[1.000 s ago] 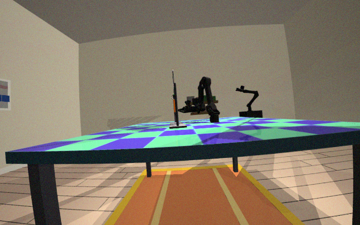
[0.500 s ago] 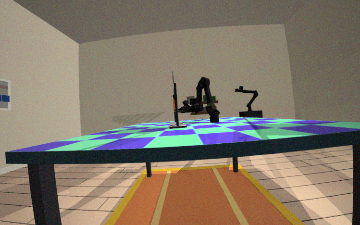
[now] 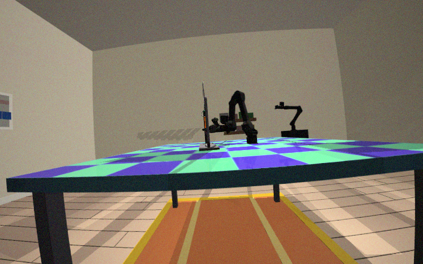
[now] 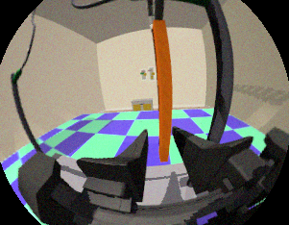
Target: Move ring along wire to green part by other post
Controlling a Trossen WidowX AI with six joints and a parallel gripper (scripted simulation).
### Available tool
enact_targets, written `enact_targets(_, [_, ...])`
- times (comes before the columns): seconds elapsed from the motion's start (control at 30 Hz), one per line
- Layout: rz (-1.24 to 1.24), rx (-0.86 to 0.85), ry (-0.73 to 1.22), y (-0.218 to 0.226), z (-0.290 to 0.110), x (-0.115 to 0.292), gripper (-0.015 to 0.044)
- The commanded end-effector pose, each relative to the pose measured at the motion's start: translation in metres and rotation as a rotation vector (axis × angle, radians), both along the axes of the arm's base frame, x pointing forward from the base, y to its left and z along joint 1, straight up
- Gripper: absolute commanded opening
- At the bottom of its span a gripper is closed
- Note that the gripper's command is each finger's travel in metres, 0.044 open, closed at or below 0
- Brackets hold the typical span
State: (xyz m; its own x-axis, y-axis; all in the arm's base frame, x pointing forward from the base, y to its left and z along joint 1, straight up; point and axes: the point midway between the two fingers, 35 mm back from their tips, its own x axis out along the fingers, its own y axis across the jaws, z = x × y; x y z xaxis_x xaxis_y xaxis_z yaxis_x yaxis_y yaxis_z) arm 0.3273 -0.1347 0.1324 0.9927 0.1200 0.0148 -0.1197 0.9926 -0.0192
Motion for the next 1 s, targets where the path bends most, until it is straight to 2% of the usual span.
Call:
enact_targets(0.0, [-0.004,0.006,0.004,-0.0003,-0.0012,0.0041,0.016])
enact_targets(0.6, [-0.004,0.006,0.004,-0.0003,-0.0012,0.0041,0.016])
enact_targets(0.77, [0.0,0.001,0.001,0.0004,-0.0005,0.0038,0.0029])
enact_targets(0.83, [0.0,0.001,0.001,0.0004,-0.0005,0.0038,0.0015])
enact_targets(0.97, [0.0,0.001,0.001,0.0004,-0.0005,0.0038,-0.009])
